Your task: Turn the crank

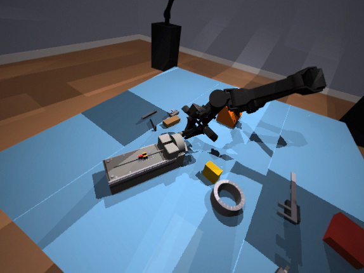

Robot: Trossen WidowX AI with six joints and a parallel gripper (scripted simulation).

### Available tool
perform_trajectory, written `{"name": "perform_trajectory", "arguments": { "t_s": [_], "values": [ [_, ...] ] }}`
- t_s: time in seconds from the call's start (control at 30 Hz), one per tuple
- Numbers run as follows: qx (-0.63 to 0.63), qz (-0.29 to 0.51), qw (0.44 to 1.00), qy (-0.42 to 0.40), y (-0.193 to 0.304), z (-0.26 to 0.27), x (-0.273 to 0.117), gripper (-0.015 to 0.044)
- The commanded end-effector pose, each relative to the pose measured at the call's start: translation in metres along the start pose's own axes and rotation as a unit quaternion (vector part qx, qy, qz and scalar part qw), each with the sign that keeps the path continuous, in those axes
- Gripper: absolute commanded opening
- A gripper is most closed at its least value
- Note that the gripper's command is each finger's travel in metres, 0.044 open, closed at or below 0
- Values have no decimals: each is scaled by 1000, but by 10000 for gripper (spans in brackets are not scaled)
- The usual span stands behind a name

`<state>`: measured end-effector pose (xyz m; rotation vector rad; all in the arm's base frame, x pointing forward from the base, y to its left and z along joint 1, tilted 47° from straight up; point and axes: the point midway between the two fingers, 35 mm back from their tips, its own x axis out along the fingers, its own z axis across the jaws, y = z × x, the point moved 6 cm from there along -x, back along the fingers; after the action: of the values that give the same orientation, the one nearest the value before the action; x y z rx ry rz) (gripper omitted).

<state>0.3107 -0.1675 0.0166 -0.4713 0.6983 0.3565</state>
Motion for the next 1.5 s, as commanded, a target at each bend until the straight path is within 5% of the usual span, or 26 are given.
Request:
{"name": "perform_trajectory", "arguments": {
  "t_s": [0.0, 1.47],
  "values": [
    [4, 4, 1000, 8, 5, -5, 5, 0],
    [5, 5, 1000, 6, 35, 20, 37, 0]
  ]
}}
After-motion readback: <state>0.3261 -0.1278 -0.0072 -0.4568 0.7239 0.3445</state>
